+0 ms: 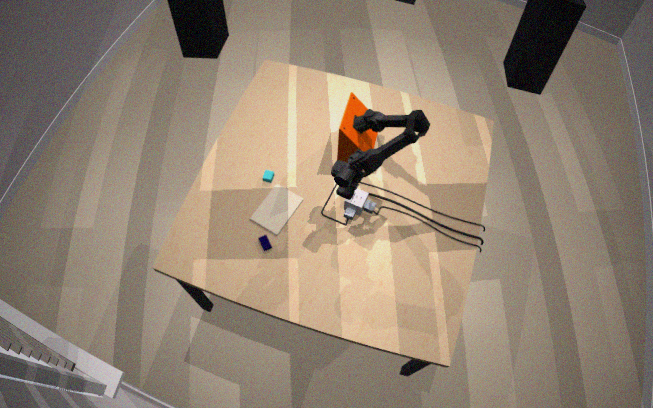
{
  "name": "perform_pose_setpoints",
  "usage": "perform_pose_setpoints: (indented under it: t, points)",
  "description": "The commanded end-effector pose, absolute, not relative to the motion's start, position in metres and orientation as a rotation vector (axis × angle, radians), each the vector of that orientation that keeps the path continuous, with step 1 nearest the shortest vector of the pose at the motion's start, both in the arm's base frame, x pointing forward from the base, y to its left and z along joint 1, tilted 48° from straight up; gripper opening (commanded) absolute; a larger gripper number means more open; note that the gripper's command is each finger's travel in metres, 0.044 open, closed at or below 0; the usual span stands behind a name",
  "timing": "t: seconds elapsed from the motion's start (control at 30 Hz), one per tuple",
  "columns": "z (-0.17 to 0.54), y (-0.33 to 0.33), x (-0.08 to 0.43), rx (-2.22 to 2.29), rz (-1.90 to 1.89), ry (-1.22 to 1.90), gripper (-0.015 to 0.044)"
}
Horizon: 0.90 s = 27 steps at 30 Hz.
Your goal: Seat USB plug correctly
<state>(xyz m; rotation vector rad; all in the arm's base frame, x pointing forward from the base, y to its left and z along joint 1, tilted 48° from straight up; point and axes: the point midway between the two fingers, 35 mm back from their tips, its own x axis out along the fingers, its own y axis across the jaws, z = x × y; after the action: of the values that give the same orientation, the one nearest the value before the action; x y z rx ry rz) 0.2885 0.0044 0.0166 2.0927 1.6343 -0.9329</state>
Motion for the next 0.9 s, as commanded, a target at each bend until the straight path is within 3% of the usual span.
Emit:
perform_pose_setpoints:
  t: [0.0,0.53,0.87]
  points:
    - [0.0185,0.0024,0.2891,2.084,-0.927,1.633,0.0]
    - [0.0241,-0.0039,0.2877,2.083,-0.924,1.634,0.0]
    - [0.0232,-0.003,0.2873,1.944,-0.718,1.655,0.0]
